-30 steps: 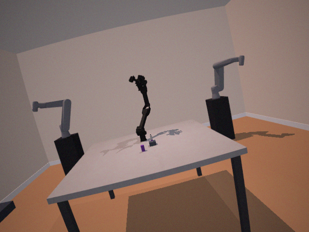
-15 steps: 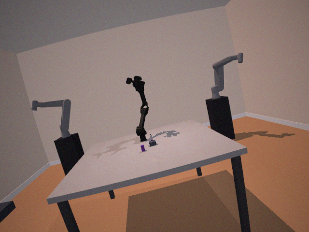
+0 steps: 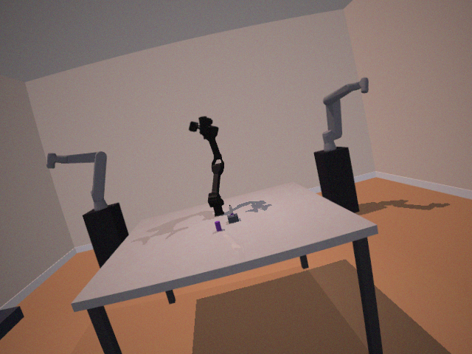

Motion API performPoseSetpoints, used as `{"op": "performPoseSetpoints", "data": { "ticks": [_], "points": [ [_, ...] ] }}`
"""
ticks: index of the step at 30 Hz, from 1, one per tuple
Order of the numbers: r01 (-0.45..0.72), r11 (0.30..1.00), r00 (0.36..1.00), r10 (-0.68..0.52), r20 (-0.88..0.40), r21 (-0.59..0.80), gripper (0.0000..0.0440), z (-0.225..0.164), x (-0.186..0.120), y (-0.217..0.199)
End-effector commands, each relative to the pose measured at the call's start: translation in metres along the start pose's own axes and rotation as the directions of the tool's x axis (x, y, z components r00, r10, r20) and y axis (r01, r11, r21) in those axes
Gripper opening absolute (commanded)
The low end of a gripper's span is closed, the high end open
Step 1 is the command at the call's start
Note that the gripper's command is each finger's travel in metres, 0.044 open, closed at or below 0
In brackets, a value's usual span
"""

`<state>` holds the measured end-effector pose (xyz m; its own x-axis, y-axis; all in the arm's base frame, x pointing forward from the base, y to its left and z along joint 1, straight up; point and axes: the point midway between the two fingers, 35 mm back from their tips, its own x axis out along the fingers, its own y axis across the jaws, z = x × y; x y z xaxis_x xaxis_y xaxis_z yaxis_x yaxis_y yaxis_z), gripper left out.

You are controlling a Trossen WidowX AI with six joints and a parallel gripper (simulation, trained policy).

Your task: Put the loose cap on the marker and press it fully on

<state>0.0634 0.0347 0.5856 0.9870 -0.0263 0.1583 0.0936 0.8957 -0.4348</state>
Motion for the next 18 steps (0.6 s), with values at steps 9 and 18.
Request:
{"op": "performPoseSetpoints", "data": {
  "ticks": [9, 18],
  "points": [
    [-0.086, 0.995, 0.989, 0.091, -0.113, 0.049, 0.0324, -0.030, 0.029, 0.002],
    [-0.150, 0.985, 0.967, 0.165, -0.193, 0.089, 0.0325, -0.052, 0.048, 0.007]
  ]
}}
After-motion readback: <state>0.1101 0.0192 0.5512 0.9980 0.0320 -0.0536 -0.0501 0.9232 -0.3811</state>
